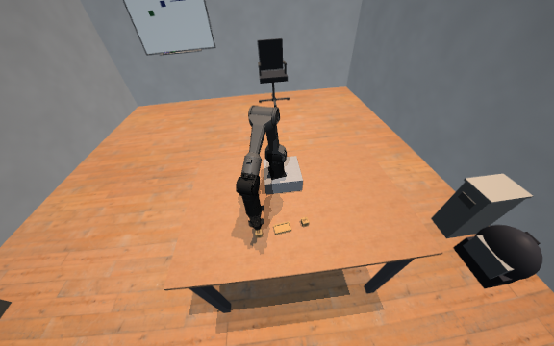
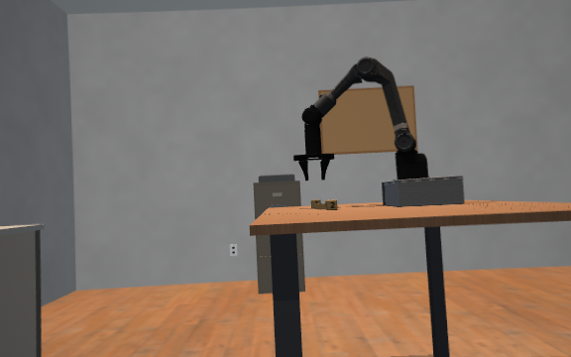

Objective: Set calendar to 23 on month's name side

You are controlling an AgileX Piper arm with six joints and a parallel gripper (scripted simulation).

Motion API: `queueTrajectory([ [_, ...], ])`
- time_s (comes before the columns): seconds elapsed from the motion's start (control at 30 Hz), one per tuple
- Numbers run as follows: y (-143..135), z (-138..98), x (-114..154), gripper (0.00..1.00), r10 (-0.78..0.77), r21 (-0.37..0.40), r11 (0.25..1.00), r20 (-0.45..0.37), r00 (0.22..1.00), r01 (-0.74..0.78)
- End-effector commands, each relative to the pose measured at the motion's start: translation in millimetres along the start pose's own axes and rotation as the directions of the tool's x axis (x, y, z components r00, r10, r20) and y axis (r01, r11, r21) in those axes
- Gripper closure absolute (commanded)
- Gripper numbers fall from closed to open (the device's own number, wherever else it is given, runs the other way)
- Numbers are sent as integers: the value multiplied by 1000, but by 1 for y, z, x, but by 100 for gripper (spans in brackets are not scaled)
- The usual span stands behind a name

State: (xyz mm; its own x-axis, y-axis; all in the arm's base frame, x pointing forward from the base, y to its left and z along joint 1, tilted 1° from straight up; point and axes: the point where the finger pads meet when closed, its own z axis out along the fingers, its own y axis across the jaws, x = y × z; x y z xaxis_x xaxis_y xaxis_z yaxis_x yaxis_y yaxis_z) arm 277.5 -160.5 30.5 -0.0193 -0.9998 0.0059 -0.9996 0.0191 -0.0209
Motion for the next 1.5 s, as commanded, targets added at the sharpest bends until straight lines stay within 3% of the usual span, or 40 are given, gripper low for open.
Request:
queueTrajectory([
  [0.0, -1, -1, 1, 0, 2, 2, 1000, -2, 1000, -2],
  [0.7, -1, -1, -1, 0, 13, 2, 1000, -2, 1000, -13],
  [1.07, -8, 1, -26, 0, 184, 1, 983, -2, 983, -184],
  [1.27, -16, 3, -60, 0, 419, 3, 908, -1, 908, -419],
  [1.47, -20, 5, -105, 0, 680, 3, 734, 0, 734, -680],
])
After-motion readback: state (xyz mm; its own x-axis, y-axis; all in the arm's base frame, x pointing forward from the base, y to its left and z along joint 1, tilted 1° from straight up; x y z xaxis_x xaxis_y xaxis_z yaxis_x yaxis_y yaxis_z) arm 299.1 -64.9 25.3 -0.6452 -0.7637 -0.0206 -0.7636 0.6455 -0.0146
